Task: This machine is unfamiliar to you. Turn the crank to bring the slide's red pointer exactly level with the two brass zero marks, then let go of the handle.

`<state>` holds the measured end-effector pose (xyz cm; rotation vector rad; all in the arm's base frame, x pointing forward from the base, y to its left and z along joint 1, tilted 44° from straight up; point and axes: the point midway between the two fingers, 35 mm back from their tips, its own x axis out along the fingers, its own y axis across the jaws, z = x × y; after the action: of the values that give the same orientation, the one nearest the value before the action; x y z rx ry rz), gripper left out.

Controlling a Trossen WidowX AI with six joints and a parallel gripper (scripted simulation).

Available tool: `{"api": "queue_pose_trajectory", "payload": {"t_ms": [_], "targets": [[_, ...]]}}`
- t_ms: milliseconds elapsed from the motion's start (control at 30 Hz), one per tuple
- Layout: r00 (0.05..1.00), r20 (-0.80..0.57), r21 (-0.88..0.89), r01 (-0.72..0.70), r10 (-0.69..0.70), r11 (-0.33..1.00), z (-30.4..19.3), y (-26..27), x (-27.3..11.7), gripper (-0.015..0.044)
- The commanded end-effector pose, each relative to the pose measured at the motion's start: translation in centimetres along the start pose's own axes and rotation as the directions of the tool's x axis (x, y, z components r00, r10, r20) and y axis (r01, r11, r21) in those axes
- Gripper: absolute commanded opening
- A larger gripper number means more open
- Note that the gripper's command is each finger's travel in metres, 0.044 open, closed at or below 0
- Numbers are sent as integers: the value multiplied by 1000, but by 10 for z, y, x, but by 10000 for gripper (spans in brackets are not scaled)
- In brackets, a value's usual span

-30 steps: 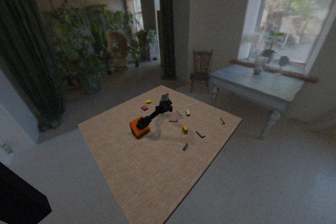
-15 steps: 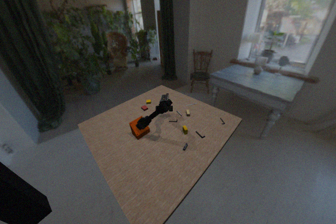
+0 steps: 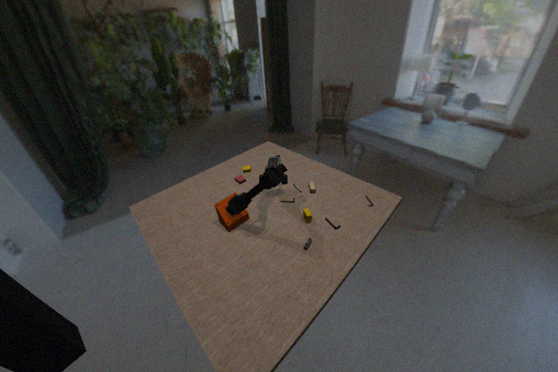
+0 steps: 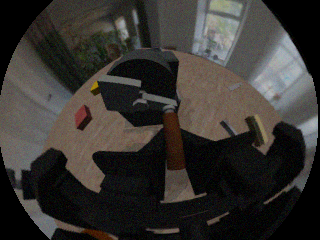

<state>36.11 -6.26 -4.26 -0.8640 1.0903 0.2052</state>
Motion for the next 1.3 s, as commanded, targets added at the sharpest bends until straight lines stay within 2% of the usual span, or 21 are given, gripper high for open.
{"api": "queue_pose_trajectory", "payload": {"t_ms": [0,1267], "targets": [[1000,11,3,11,-11,1000,6,-4,-6,0],[1000,12,4,9,-9,1000,31,18,-31,0]]}}
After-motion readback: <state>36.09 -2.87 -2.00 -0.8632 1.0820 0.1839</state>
